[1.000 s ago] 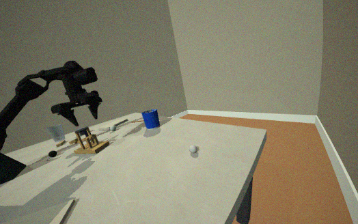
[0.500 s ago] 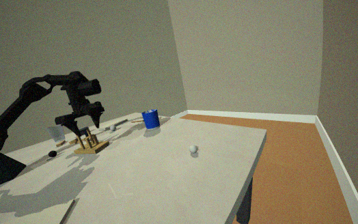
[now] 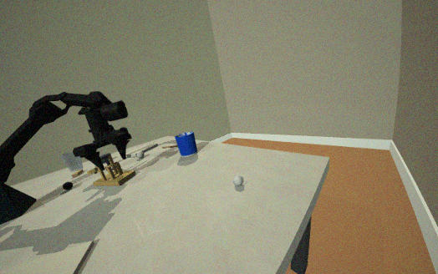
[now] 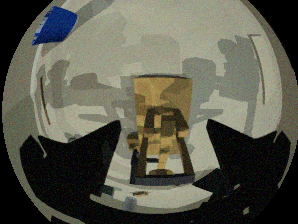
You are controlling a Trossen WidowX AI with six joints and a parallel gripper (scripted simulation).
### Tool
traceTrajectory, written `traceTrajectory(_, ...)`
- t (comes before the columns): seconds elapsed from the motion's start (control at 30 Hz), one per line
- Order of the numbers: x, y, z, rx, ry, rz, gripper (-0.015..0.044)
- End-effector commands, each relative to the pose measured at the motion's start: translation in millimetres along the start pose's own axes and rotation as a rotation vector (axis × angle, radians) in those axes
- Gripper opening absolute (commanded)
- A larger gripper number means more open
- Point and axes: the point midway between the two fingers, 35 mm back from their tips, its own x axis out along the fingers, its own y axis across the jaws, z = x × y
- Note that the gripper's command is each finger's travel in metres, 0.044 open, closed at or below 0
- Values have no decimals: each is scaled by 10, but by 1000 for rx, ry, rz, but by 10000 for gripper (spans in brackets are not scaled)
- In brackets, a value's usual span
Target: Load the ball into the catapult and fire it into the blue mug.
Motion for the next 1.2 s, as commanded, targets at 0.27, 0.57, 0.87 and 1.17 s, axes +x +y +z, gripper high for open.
traceTrajectory(0.27,216,-9,-17,8,8,1,440)
traceTrajectory(0.57,361,-12,-27,8,9,2,440)
traceTrajectory(0.87,355,1,-17,-1,4,1,335)
traceTrajectory(1.17,355,1,-17,-1,4,1,138)
